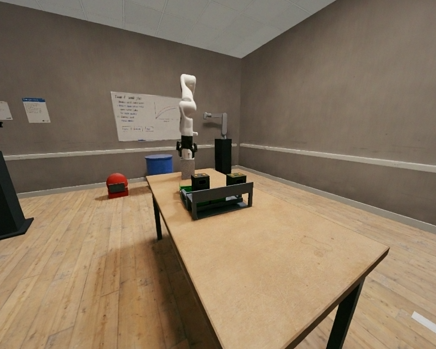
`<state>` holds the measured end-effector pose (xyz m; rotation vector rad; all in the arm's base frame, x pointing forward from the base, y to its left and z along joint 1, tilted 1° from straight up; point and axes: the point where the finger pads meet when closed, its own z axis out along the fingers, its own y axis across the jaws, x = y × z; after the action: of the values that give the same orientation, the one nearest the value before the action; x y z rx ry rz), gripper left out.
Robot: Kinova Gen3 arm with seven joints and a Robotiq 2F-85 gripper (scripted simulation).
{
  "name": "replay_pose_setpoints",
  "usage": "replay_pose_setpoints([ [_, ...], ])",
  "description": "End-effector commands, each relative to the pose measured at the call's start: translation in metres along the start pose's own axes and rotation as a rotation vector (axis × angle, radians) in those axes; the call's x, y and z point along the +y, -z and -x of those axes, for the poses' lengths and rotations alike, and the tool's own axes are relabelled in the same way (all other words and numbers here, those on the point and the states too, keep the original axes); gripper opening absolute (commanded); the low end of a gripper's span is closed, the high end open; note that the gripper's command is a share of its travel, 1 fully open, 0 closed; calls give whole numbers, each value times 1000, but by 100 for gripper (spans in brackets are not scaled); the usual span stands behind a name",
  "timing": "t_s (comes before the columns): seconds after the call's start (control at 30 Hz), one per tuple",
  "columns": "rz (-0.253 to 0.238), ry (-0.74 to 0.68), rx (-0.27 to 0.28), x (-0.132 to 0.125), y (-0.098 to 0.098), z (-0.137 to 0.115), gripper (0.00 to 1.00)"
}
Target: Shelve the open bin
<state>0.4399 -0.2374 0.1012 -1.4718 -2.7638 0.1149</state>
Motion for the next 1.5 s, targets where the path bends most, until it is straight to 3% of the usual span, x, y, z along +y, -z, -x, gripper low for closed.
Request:
replay_pose_setpoints([
  [0.0,4,0,-4,0,3,1,100],
  [1.2,4,0,-4,7,3,8,100],
  [1.37,53,-254,23,17,-14,-38,100],
  [1.47,53,-254,23,17,-14,-38,100],
])
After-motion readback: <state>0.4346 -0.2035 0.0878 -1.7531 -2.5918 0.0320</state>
